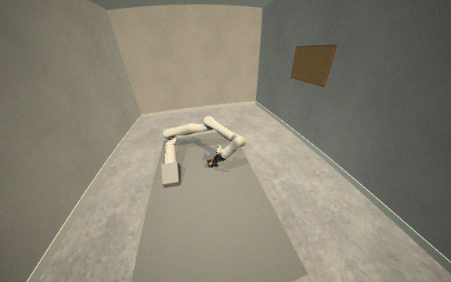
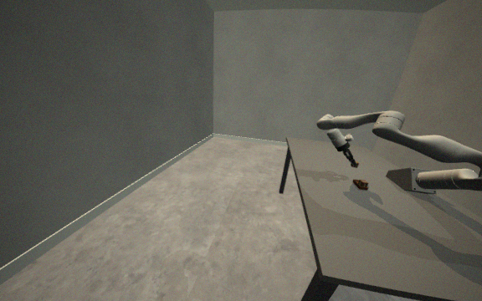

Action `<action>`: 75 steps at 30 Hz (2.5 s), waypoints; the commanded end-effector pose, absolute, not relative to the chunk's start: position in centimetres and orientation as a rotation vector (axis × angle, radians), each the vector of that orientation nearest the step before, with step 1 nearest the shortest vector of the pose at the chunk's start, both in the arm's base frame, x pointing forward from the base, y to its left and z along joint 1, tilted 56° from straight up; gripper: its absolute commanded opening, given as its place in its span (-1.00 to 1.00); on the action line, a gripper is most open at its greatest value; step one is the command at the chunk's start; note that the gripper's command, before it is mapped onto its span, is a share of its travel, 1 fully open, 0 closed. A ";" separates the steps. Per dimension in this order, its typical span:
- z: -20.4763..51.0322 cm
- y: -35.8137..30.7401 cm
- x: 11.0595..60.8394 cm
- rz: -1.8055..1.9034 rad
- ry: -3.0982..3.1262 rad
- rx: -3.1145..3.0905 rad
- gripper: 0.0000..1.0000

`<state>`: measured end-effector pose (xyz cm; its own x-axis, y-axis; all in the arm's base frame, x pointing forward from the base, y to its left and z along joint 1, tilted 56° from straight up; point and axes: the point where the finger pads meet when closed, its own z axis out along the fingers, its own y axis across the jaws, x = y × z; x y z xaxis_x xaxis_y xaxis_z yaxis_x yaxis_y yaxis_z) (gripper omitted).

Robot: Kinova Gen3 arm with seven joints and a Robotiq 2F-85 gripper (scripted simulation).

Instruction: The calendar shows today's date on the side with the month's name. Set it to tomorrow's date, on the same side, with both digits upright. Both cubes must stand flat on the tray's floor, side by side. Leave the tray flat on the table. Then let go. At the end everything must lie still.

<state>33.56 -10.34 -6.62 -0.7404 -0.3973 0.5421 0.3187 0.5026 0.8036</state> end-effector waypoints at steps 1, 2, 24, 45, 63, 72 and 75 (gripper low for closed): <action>-6.9 -10.3 33.5 -1.283 -2.029 0.066 -0.43; -6.9 -10.3 33.5 -1.283 -2.029 0.066 -0.43; -7.0 -10.1 33.5 -1.283 -2.029 0.066 -0.43; -8.2 -8.3 33.7 -1.283 -2.029 0.066 -0.43; -9.7 -6.1 34.0 -1.283 -2.029 0.066 -0.43; -10.2 -5.4 34.1 -1.283 -2.029 0.066 -0.43; -10.3 -5.2 34.1 -1.283 -2.029 0.066 -0.43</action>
